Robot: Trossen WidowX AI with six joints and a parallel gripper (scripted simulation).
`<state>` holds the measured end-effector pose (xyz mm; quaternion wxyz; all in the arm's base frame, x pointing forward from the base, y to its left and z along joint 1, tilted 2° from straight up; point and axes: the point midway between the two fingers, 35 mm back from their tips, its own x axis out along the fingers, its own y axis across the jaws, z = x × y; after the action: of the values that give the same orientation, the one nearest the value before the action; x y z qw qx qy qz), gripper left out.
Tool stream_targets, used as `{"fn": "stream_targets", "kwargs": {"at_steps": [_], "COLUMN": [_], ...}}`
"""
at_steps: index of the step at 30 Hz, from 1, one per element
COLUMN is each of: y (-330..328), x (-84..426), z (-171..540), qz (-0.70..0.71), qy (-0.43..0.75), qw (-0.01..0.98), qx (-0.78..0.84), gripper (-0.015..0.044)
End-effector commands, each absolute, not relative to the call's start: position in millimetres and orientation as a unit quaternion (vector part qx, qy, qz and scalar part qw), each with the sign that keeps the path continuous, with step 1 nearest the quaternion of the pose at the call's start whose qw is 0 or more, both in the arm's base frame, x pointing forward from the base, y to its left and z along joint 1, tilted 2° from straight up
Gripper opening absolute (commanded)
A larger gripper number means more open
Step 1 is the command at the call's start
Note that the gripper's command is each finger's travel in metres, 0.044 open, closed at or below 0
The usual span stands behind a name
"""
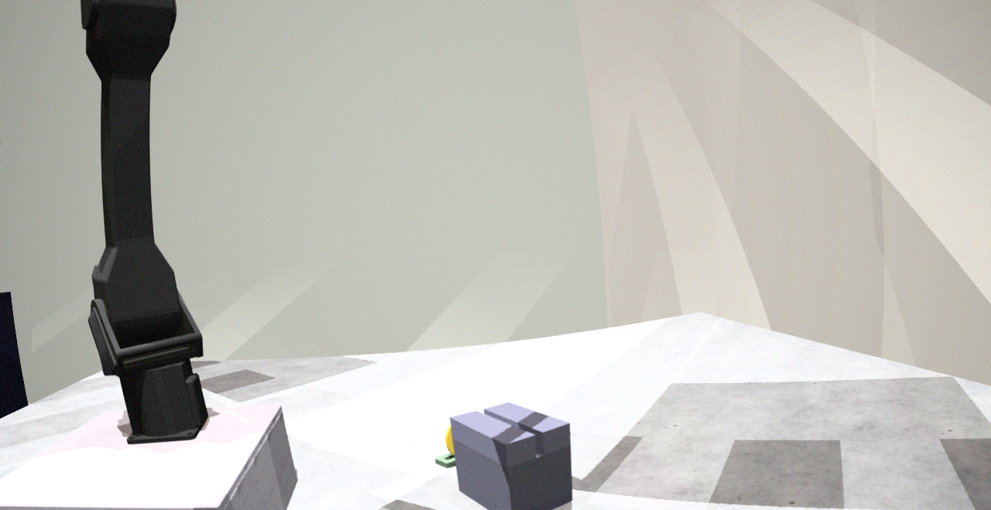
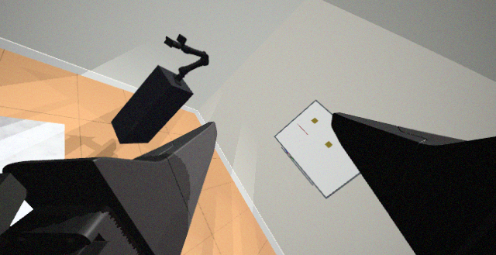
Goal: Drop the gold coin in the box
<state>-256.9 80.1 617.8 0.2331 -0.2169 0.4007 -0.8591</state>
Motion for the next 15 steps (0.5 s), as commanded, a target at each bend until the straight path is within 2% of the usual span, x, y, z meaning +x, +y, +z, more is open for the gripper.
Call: {"fn": "stream_targets", "kwargs": {"at_steps": [1,4,9,15], "y": [81,102,169,220], "x": [-257,-258,-257,-242], "z": [618,616,605,594], "qz": [-0.86,-0.867,-0.914,-0.934], "qy": [0.401,0.403,0.344,0.313], "qw": [0.23,0.188,0.095,0.012], "qx": [-0.218,-0.225,-0.194,-0.172], "gripper": [0.0374,0.0295,0.0164,0.0161]}}
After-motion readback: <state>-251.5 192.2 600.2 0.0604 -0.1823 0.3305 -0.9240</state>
